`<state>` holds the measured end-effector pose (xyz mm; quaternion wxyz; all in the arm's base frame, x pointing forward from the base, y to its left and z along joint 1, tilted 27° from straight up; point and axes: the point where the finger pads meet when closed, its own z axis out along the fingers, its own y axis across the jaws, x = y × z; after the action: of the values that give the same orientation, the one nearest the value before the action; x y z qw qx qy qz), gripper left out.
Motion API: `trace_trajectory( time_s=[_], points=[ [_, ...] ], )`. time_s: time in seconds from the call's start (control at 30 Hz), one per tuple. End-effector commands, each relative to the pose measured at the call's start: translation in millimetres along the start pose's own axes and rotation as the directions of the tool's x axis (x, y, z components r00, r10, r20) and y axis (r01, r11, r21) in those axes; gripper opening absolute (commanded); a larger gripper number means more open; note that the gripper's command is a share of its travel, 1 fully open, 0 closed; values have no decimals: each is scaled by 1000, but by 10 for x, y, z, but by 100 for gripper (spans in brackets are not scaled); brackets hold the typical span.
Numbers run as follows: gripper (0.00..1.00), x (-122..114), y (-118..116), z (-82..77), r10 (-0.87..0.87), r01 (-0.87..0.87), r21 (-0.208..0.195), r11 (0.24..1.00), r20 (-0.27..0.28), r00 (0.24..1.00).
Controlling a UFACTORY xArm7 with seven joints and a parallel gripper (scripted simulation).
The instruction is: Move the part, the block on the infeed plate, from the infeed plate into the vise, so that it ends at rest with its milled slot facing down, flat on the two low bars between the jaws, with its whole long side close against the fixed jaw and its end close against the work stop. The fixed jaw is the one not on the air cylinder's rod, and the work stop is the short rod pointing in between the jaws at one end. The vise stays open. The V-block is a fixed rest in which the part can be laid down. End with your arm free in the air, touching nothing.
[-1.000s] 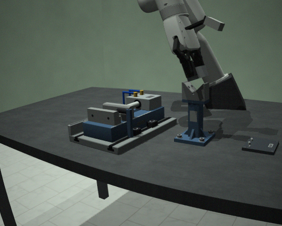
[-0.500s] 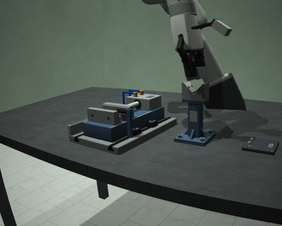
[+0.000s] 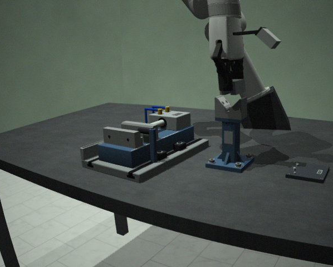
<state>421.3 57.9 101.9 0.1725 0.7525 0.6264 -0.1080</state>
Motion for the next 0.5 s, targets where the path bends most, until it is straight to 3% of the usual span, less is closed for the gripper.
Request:
trace_trajectory(
  time_s=[0.0,0.47],
  points=[
    [0,16,8,-16,-1,1,-2,1000,27,1000],
    [0,19,8,-16,-1,1,-2,1000,54,999]
  ],
)
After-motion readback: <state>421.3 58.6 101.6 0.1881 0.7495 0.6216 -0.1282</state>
